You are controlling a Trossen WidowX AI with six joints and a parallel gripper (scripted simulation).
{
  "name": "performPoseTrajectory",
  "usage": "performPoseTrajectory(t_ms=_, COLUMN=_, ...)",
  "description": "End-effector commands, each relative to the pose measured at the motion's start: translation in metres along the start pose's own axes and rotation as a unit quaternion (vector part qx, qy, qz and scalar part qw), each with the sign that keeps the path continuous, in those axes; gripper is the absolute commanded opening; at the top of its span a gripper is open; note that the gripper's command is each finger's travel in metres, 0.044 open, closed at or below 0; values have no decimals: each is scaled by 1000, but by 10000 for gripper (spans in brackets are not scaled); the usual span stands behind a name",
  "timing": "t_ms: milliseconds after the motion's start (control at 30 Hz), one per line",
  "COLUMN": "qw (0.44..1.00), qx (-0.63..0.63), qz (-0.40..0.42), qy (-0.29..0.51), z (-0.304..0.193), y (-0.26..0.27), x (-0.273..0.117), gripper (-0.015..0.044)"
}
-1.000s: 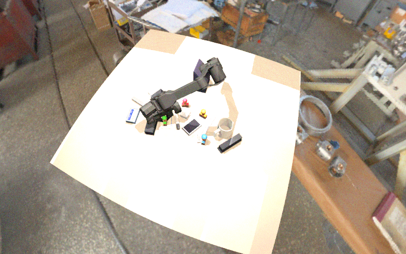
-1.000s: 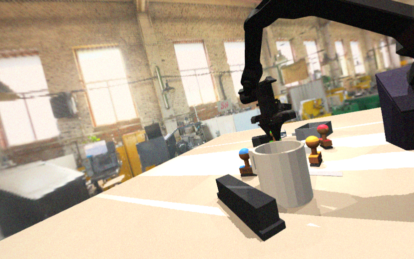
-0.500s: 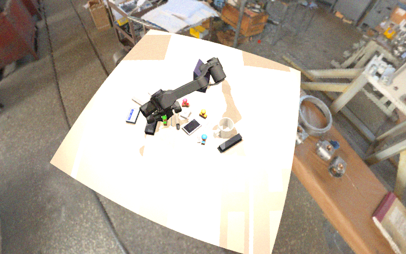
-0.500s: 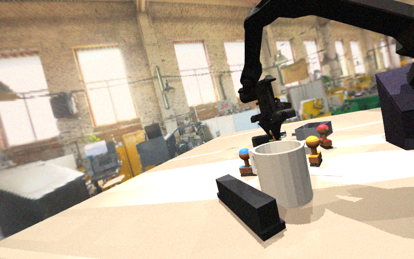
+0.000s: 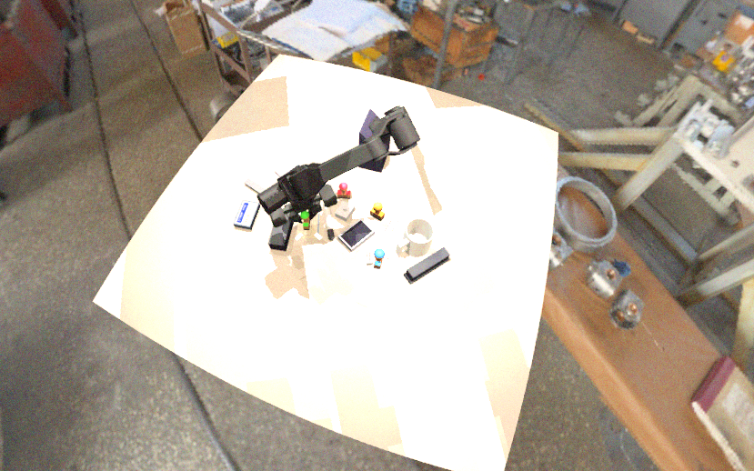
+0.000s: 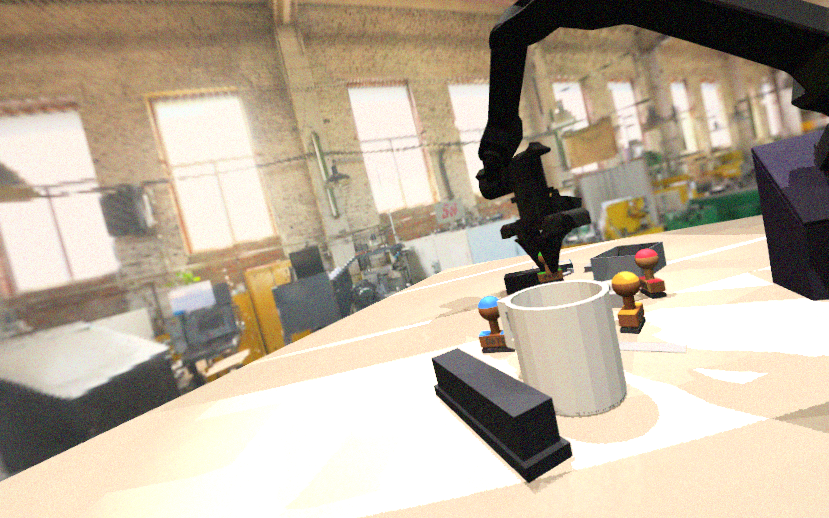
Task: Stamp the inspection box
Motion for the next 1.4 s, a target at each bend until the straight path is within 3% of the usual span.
performPoseTrajectory(t_ms=0, qw=1000, qx=-3, qz=3, qy=-1, z=0, y=1, x=-8, gripper=0)
performPoseTrajectory(t_ms=933, qw=1000, qx=-3, qz=3, qy=-1, z=1, y=0, x=-51, gripper=0)
performPoseTrajectory(t_ms=1367, qw=1000, qx=-4, qz=4, qy=-3, z=34, y=-33, x=-55, gripper=0)
Point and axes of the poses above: the point midway between the two fingers, 35 mm back from their tips, its own x axis out along the fingers, its own y axis across the jaws, z = x × y, the point moved 6 cm from there along -x, back along the fingers, and after that the axes turned 2 degrees about x, right-handed, at the moved point
